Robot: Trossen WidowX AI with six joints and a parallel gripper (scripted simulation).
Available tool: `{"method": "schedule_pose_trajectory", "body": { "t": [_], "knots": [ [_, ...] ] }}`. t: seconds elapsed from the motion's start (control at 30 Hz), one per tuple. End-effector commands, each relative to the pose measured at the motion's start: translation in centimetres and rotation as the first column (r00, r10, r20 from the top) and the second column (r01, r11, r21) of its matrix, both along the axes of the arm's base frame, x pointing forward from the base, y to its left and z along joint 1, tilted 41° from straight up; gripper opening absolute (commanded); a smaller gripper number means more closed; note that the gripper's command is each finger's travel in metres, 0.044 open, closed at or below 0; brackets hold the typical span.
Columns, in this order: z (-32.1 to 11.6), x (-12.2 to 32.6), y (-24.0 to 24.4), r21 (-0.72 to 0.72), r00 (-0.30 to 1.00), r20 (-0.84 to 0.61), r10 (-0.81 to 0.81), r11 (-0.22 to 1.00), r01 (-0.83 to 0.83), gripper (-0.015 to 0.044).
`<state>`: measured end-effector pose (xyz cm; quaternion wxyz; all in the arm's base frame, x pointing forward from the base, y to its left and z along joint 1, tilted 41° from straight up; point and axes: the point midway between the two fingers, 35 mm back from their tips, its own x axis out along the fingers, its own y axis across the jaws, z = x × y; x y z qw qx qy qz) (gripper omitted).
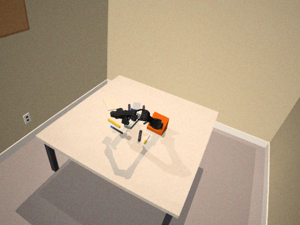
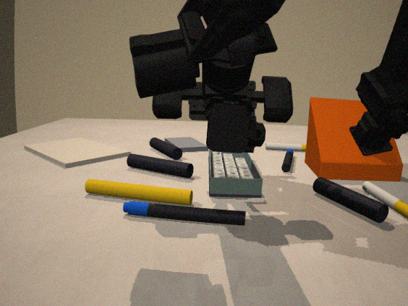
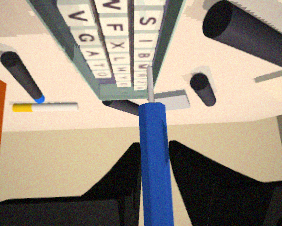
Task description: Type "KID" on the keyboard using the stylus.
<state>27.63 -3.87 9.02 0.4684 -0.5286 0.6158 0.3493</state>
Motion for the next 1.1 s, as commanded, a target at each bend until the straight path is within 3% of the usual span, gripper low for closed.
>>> {"method": "schedule_pose_trajectory", "body": {
  "t": [0.0,0.1,1.07],
  "knots": [
    [-0.4,0.0,0.2,-0.003,1.000,-0.003,-0.003,1.000,0.002,0.0000],
    [-0.6,0.0,0.3,-0.003,1.000,-0.003,-0.002,1.000,0.002,0.0079],
    [-1.7,0.3,1.2,-0.002,1.000,-0.003,-0.002,1.000,0.002,0.0081]
  ]
}}
